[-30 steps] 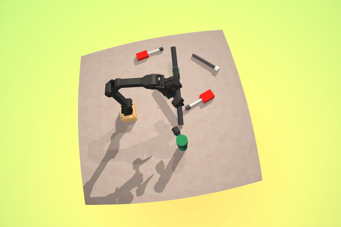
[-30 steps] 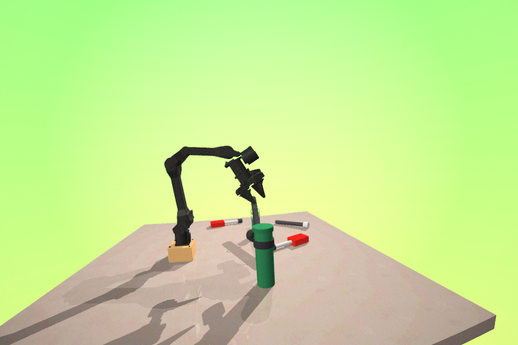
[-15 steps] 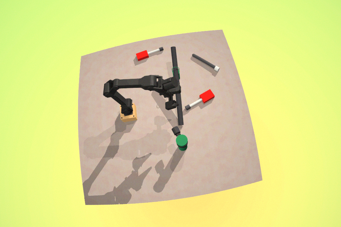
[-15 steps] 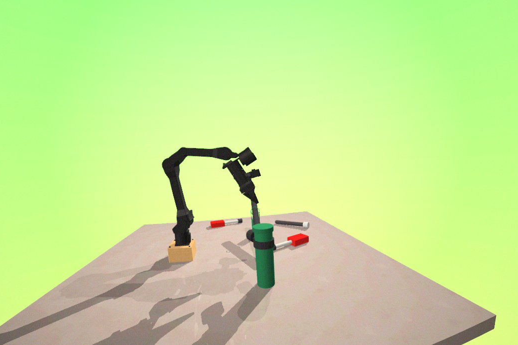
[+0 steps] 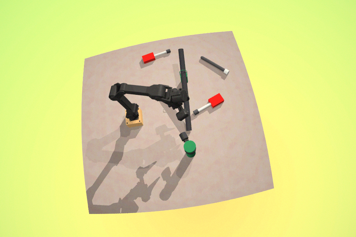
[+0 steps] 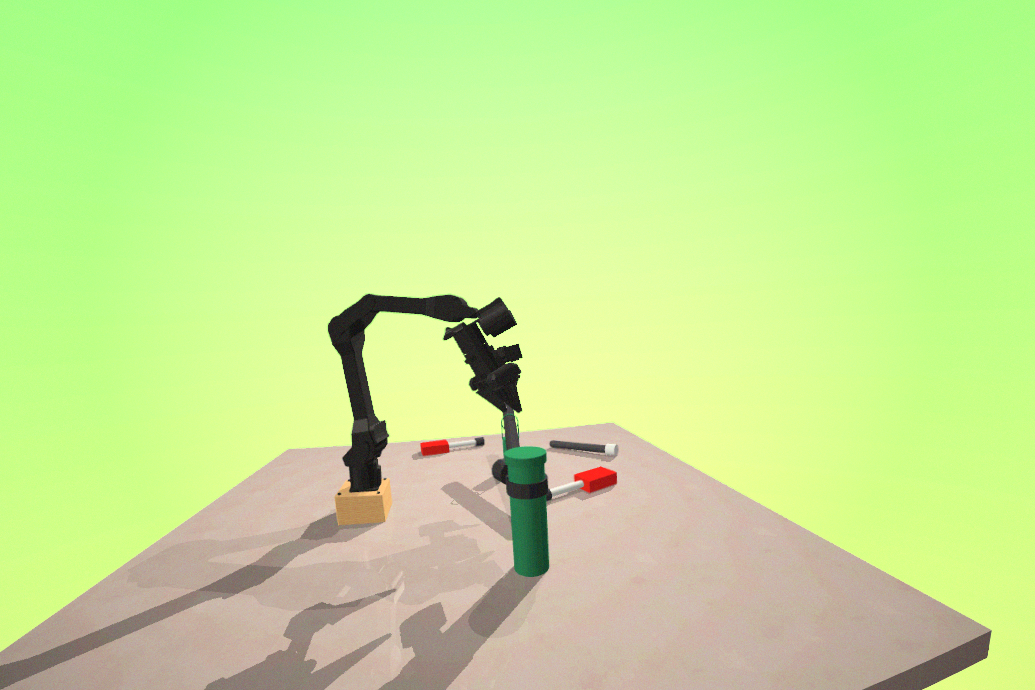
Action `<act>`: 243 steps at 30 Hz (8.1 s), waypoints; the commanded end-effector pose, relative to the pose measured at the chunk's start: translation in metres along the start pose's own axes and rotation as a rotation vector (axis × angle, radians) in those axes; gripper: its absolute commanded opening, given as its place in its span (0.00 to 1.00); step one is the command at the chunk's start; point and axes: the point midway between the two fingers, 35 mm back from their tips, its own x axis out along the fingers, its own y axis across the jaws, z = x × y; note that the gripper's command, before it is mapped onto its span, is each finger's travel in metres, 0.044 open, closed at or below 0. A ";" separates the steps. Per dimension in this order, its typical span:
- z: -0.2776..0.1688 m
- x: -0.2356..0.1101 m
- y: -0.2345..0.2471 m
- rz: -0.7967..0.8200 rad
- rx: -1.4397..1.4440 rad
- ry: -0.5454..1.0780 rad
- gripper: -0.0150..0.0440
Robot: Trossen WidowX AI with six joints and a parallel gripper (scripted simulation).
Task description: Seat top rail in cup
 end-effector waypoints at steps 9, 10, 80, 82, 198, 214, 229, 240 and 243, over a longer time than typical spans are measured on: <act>-0.053 0.001 -0.079 0.113 -0.856 -0.053 1.00; -0.056 0.001 -0.082 0.115 -0.887 -0.061 1.00; -0.105 0.051 -0.113 0.069 -1.584 -0.194 1.00; -0.105 0.054 -0.112 0.069 -1.584 -0.194 1.00; -0.070 0.105 -0.107 -0.052 -1.246 -0.034 0.25; -0.069 0.106 -0.107 -0.052 -1.240 -0.035 0.34; -0.051 0.085 -0.089 -0.053 -1.235 -0.032 1.00; -0.037 0.072 -0.072 -0.048 -1.185 -0.039 1.00; -0.024 0.061 -0.058 -0.040 -0.958 -0.038 1.00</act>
